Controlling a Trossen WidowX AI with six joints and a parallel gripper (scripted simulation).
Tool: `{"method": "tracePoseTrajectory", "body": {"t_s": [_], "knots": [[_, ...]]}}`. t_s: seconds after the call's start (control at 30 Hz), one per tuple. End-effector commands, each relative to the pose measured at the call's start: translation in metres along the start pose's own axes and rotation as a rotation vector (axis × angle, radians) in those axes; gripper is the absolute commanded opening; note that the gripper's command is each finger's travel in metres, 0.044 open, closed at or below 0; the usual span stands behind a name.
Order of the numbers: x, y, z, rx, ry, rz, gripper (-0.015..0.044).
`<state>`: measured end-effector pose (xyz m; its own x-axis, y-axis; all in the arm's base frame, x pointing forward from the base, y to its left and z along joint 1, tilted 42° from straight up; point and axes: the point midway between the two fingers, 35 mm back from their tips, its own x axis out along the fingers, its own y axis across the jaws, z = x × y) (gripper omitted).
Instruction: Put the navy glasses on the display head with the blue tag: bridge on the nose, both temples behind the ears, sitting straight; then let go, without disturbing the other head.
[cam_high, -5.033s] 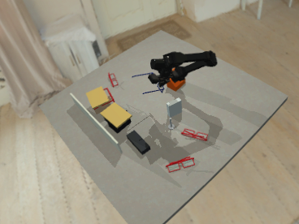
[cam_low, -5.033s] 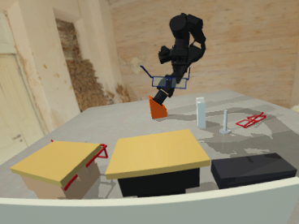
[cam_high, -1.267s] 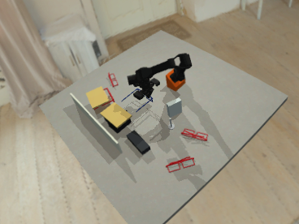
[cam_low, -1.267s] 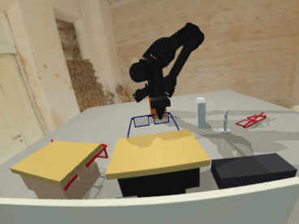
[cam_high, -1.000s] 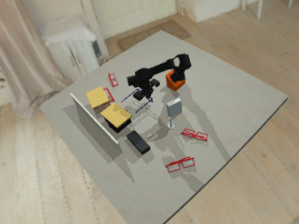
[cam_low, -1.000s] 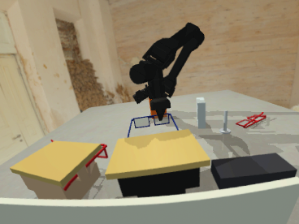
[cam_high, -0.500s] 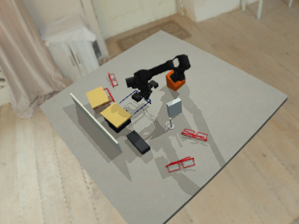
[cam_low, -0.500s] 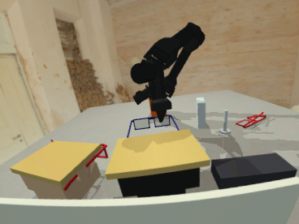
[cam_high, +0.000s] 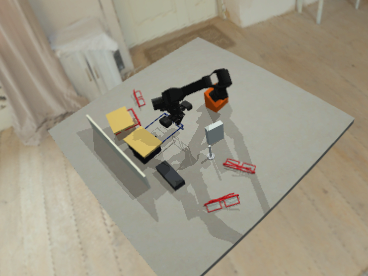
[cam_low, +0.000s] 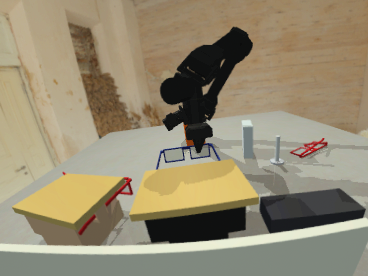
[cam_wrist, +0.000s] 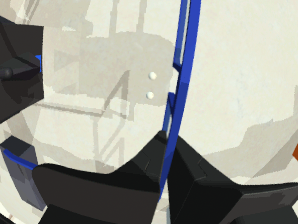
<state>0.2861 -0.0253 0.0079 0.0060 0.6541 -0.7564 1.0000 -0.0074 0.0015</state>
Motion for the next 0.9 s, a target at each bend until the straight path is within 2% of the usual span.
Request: {"method": "tracePoseTrajectory", "body": {"t_s": [0.0, 0.87], "knots": [[-0.002, 0.008, -0.001, 0.000, 0.003, 0.006, 0.0000], [-0.002, 0.040, -0.001, -0.002, 0.003, 0.008, 0.0000]]}}
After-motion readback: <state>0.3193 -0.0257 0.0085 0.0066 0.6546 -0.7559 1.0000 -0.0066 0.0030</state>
